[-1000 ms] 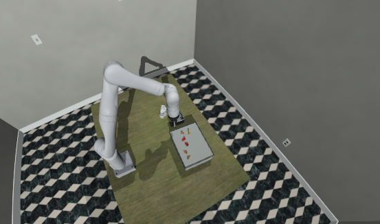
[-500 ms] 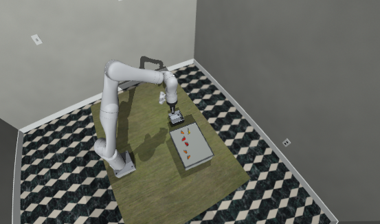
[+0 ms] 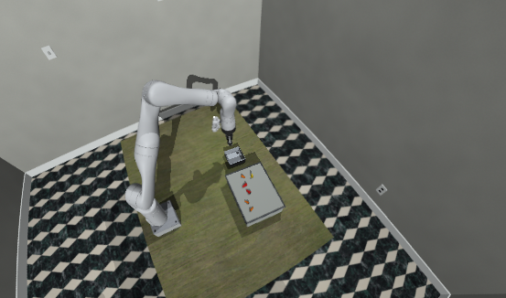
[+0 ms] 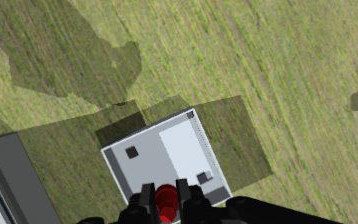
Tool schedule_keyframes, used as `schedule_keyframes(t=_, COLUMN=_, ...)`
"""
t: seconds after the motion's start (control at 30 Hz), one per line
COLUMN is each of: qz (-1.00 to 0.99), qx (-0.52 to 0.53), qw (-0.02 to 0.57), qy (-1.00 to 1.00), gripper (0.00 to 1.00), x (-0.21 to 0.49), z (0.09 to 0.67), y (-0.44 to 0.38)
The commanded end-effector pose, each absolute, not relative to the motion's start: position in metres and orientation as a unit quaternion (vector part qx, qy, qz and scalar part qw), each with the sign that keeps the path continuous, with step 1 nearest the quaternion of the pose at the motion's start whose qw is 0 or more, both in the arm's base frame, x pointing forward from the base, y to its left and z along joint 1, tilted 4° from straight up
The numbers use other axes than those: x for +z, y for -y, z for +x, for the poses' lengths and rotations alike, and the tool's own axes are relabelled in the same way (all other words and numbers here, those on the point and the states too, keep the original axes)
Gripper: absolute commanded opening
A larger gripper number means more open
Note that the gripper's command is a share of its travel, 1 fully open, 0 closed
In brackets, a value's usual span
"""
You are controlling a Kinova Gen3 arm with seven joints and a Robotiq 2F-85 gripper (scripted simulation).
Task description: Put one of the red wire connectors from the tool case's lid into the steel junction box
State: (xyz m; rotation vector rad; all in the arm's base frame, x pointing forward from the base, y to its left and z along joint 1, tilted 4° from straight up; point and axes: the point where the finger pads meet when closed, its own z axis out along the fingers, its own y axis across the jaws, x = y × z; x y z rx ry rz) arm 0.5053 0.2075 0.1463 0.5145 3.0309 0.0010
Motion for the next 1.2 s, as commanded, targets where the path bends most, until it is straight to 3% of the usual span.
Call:
schedule_keyframes(t=0.0, qz=0.167, qx=0.0, qw=0.034, qy=-0.985, gripper=0.19, x=0.146, z=0.506, y=-0.208)
schedule_keyframes(t=0.37, qz=0.167, qx=0.0, qw=0.034, qy=-0.985, gripper=0.19, x=0.135, z=0.507, y=-0.207)
schedule_keyframes(t=1.17, qz=0.167, qx=0.0, qw=0.034, qy=-0.985, gripper=0.19, x=0.005, z=0.515, y=-0.206)
